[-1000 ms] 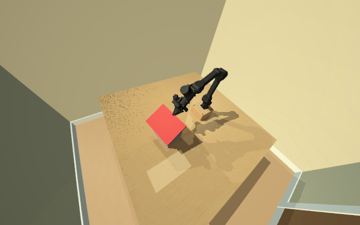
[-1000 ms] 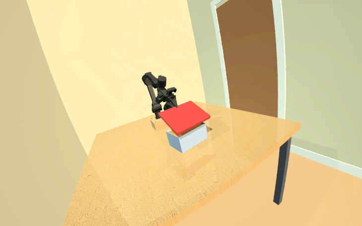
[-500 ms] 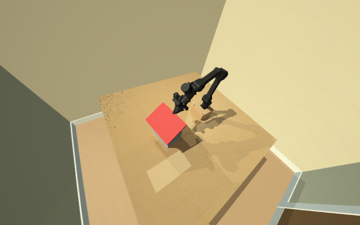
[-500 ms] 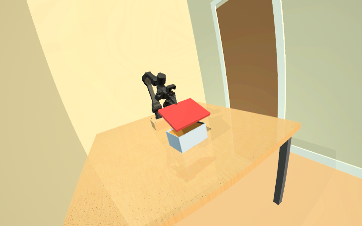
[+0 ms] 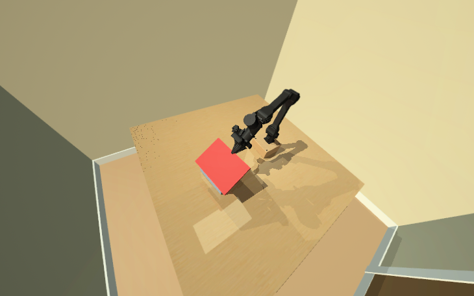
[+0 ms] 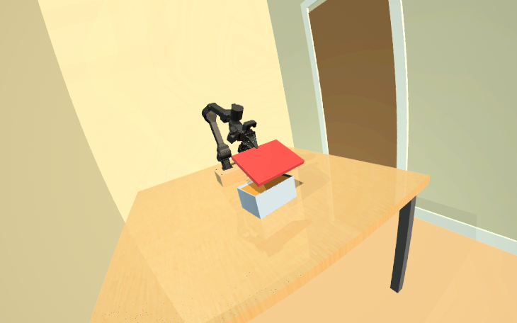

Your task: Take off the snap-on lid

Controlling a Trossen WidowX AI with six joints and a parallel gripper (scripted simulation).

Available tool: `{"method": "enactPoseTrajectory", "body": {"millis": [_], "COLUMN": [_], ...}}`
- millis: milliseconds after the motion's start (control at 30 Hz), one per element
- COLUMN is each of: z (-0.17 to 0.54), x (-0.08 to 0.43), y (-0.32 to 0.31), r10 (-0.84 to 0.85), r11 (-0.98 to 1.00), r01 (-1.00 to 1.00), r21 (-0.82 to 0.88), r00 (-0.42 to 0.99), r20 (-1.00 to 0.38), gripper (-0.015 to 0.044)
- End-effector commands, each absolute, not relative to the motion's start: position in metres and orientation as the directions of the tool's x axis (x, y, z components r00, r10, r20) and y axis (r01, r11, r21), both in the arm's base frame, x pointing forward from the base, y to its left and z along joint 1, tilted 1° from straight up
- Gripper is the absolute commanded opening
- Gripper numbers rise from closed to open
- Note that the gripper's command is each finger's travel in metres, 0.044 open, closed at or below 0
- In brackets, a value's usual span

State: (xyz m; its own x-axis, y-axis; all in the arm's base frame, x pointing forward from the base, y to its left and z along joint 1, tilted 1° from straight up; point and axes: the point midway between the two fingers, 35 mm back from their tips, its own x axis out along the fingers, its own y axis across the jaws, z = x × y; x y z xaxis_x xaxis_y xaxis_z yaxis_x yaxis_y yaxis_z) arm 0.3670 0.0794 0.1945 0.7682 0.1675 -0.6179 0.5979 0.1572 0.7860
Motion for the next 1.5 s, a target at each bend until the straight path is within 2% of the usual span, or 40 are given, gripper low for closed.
{"method": "enactPoseTrajectory", "body": {"millis": [0, 1467], "z": [0.196, 0.194], "x": [0.365, 0.338], "y": [0.086, 0.17], "r10": [0.167, 0.171], "r11": [0.152, 0.147], "r01": [0.593, 0.595], "r21": [0.791, 0.79], "r00": [0.773, 0.772], "r20": [-0.612, -0.613], "gripper": [0.0, 0.0]}}
